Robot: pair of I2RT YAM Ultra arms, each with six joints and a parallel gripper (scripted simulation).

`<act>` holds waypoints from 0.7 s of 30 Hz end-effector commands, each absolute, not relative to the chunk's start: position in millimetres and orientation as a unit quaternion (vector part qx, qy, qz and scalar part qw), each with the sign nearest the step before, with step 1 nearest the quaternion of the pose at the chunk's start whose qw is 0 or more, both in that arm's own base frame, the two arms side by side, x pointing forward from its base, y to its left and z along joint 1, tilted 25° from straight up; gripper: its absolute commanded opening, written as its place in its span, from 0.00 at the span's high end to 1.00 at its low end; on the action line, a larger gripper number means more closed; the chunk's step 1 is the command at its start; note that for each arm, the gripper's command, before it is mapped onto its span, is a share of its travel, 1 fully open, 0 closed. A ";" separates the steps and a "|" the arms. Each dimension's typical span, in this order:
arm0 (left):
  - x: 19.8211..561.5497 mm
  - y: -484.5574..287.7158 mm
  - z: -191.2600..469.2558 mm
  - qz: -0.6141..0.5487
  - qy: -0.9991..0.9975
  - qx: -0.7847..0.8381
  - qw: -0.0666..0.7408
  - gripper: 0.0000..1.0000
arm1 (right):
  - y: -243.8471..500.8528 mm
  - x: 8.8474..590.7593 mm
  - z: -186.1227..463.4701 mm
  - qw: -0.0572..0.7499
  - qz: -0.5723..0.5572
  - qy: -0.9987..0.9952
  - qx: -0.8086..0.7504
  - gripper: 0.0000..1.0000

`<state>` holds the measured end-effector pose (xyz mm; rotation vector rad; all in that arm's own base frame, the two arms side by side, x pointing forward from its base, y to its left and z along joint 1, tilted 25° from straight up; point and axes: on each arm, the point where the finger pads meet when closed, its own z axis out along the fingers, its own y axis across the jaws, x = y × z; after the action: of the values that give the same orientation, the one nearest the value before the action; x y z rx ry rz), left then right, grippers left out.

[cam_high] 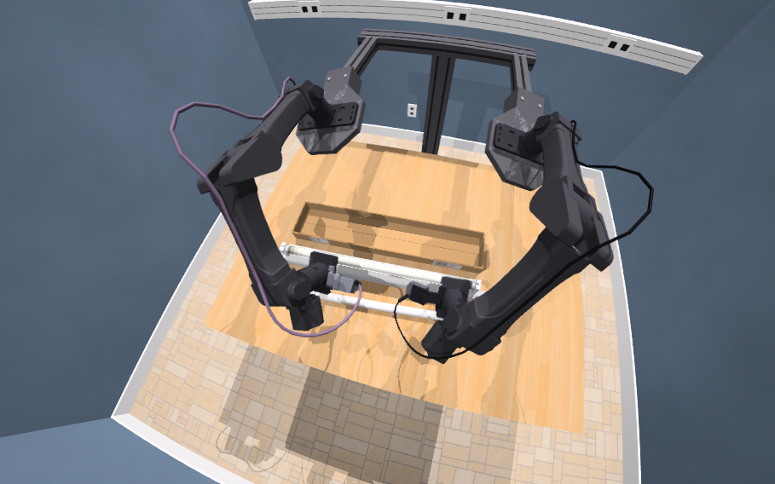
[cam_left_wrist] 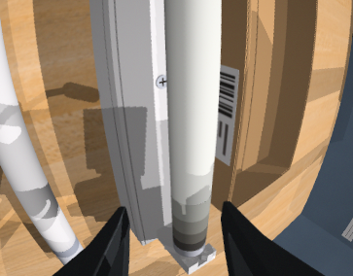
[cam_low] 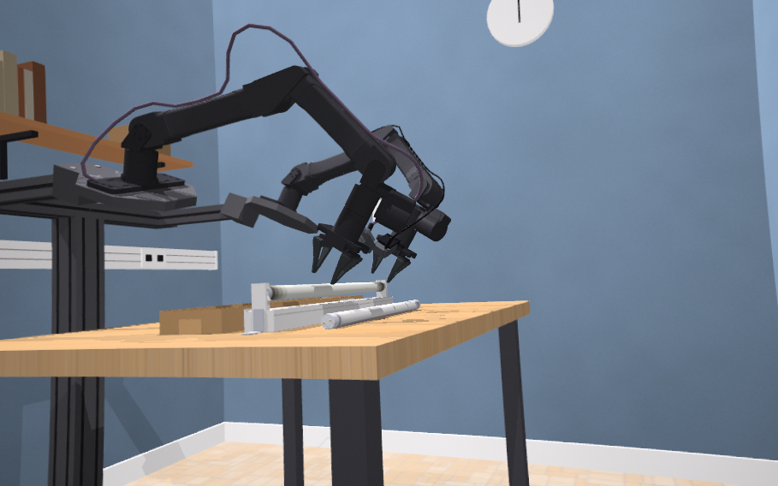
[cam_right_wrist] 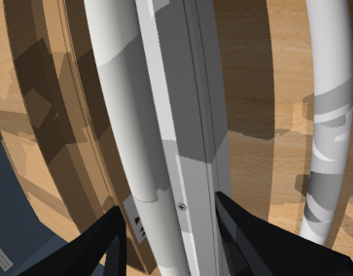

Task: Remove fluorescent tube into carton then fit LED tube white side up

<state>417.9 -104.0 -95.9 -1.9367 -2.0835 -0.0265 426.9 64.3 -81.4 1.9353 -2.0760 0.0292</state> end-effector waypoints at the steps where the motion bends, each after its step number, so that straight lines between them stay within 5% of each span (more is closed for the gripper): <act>1: 416.4 -118.0 -72.0 -0.003 -0.721 -0.677 0.149 0.51 | 78.9 429.3 -48.2 0.144 0.008 -0.720 0.679 0.51; 21: 425.3 -116.2 -80.3 -0.009 -0.718 -0.683 0.132 0.51 | 77.8 433.1 -60.7 0.138 0.011 -0.715 0.685 0.51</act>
<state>418.5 -106.9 -86.8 -1.9407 -2.0785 -0.0240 427.6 68.4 -70.3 1.9440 -2.0708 0.0302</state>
